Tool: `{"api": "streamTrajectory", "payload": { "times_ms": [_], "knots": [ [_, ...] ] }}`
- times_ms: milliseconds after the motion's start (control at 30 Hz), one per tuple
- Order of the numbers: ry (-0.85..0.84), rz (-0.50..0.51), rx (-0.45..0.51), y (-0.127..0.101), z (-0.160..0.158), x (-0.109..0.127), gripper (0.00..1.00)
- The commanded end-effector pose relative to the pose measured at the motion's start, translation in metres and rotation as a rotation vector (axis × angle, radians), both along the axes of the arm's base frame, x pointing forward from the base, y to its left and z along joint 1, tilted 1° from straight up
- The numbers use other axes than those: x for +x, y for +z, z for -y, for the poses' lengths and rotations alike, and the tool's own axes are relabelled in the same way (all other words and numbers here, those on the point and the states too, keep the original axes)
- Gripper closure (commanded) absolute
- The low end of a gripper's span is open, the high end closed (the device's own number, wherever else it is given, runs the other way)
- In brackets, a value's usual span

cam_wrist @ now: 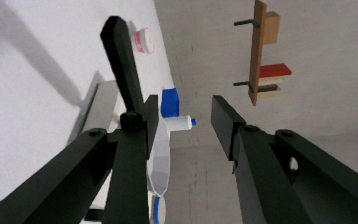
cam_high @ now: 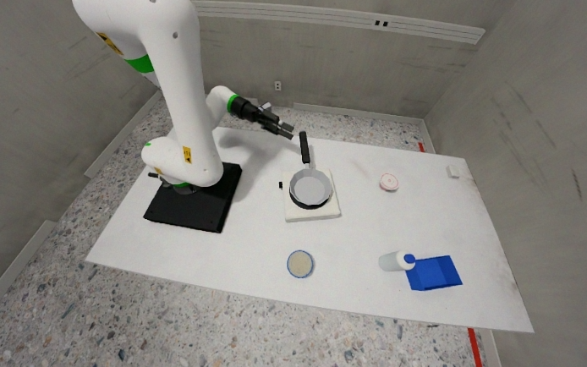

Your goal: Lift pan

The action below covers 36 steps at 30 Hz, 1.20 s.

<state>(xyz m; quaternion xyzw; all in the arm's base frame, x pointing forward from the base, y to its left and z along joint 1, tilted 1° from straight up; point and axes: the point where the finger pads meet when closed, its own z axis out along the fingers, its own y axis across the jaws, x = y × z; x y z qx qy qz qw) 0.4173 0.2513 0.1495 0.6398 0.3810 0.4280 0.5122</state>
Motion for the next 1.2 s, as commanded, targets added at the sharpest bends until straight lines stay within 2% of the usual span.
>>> {"api": "streamTrajectory", "payload": {
  "times_ms": [0,500,867,1167],
  "knots": [
    [0.0,0.001,0.001,-0.005,0.0,0.0,0.59],
    [0.0,0.001,0.001,-0.05,0.0,0.0,0.59],
    [0.0,0.001,0.001,-0.065,0.0,0.001,0.59],
    [0.0,0.001,0.001,-0.068,0.0,0.001,0.59]
  ]
}}
